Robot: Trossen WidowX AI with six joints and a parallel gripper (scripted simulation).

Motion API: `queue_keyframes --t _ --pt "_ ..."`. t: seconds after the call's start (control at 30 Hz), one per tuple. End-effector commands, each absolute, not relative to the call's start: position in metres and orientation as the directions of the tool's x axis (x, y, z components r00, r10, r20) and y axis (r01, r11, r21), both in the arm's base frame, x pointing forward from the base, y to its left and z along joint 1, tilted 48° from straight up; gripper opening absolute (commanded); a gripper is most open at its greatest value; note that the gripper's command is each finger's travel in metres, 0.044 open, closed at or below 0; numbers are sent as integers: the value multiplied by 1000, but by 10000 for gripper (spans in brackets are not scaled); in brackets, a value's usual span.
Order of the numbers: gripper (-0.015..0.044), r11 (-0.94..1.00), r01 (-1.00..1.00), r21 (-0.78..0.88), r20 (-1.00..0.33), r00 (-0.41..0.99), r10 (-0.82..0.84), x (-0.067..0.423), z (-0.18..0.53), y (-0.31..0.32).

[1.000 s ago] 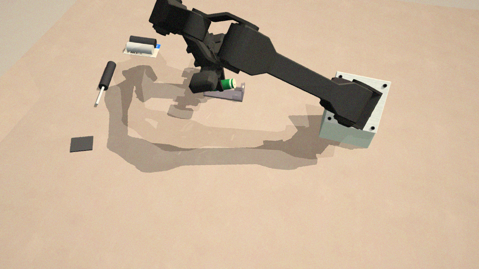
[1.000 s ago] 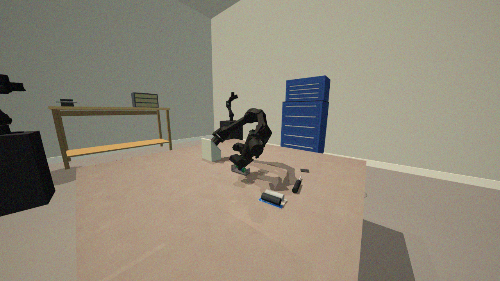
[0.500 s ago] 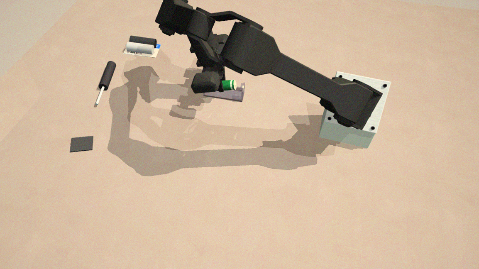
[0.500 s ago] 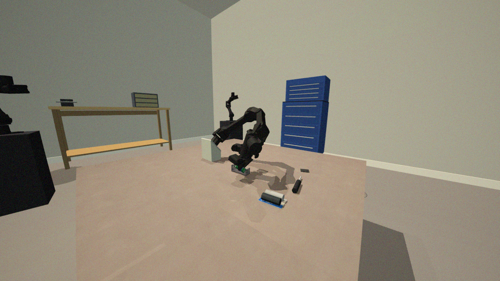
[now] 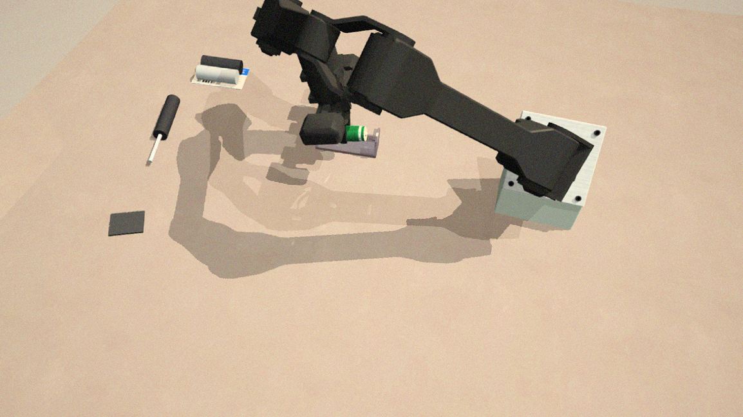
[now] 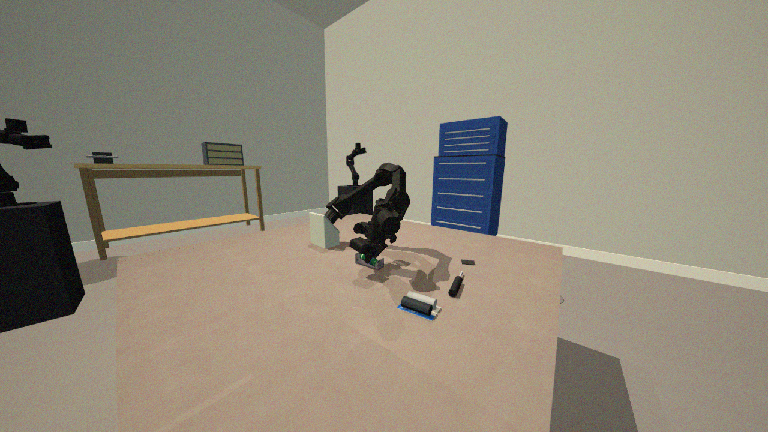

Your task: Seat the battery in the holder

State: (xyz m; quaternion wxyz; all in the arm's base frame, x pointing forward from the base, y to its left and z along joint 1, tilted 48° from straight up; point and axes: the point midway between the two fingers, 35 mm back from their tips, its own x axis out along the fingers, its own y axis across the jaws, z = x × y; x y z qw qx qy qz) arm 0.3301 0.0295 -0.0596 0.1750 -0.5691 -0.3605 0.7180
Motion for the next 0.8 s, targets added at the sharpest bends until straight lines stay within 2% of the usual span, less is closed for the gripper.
queue_keyframes --t 0.0,0.77 --pt "87 -677 164 -717 -694 -261 671 333 -61 32" --pt "87 -682 165 -713 -701 -171 692 328 -61 34"
